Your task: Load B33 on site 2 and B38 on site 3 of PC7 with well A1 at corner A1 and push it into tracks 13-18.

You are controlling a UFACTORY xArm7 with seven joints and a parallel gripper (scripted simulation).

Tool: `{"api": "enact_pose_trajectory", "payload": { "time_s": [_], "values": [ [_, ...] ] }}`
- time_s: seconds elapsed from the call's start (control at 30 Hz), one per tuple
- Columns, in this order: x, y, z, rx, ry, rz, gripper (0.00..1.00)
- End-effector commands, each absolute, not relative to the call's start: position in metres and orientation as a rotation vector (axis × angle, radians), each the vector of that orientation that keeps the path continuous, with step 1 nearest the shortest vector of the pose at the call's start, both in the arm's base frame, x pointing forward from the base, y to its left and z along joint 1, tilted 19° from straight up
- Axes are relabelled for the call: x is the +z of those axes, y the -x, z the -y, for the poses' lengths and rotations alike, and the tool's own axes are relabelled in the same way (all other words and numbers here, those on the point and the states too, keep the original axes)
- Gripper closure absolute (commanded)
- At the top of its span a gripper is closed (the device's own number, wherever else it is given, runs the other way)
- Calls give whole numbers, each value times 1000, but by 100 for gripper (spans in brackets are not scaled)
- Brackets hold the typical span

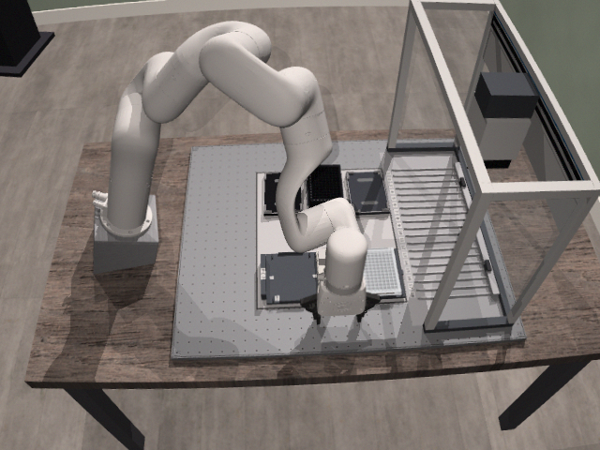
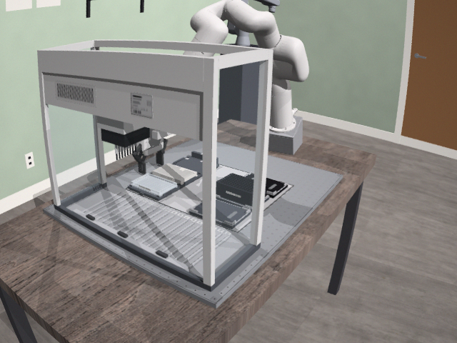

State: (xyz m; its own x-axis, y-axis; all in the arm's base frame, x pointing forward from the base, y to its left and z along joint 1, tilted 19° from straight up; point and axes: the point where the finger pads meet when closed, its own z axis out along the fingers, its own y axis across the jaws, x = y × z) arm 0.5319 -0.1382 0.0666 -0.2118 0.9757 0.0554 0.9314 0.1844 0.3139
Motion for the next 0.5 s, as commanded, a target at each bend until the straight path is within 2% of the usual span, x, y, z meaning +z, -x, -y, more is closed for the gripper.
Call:
{"api": "enact_pose_trajectory", "payload": {
  "time_s": [0.0,0.47],
  "values": [
    [69,-534,142,424,-1863,-2286,0],
    [68,-535,150,424,-1863,-2286,0]
  ]
}}
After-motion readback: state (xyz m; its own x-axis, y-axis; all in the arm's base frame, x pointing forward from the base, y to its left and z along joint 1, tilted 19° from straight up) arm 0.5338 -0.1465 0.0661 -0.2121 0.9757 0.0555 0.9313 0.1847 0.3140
